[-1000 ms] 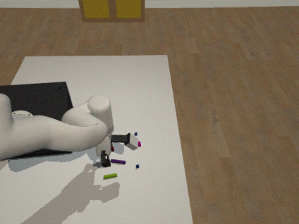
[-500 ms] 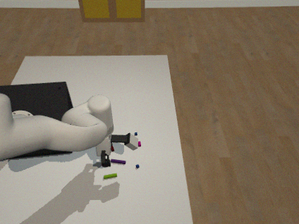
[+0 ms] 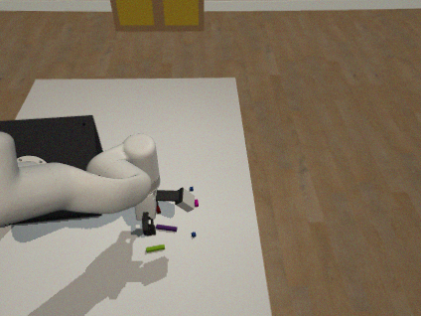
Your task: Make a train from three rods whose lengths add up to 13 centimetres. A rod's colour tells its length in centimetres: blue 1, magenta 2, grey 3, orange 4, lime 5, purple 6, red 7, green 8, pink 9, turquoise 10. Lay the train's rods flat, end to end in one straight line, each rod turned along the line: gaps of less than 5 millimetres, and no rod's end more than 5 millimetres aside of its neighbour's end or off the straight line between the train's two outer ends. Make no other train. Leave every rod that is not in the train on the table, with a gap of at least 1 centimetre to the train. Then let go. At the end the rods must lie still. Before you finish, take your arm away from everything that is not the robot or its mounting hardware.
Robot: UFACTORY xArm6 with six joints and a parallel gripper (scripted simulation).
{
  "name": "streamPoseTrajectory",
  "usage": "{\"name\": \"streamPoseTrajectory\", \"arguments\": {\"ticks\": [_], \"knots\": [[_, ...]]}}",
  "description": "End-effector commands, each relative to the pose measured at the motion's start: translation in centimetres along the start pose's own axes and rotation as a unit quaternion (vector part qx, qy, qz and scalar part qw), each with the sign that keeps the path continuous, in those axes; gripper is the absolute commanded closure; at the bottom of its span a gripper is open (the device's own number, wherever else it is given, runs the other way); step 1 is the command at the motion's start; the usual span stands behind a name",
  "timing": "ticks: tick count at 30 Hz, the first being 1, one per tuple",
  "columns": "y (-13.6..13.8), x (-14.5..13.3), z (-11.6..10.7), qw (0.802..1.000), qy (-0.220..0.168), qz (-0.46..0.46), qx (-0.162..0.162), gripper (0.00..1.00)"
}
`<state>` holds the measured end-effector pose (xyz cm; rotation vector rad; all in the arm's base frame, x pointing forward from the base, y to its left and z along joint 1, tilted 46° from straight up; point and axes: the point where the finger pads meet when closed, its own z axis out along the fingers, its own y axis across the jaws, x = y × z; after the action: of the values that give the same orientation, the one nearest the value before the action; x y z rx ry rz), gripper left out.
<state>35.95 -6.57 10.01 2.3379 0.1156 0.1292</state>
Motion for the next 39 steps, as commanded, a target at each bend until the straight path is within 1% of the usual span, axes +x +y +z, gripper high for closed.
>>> {"name": "streamPoseTrajectory", "arguments": {"ticks": [1,16,20,22,25,27,29,33,39], "knots": [[0.0,0.1,-0.1,1.0,0.001,0.0,0.0,0.0],[0.0,0.2,-0.1,1.0,0.001,0.011,0.0,0.0],[0.0,0.5,-0.1,0.998,0.001,0.07,0.0,0.0],[0.0,0.7,-0.1,0.993,0.001,0.116,0.001,0.0],[0.1,0.9,-0.1,0.987,0.001,0.161,0.001,0.0],[0.1,0.9,-0.1,0.987,0.001,0.161,0.001,0.0],[0.1,1.2,-0.1,0.976,0.001,0.219,0.001,0.0],[0.1,1.5,-0.1,0.962,0.001,0.272,0.001,0.0],[0.1,2.0,-0.2,0.931,0.001,0.366,0.001,0.0]]}}
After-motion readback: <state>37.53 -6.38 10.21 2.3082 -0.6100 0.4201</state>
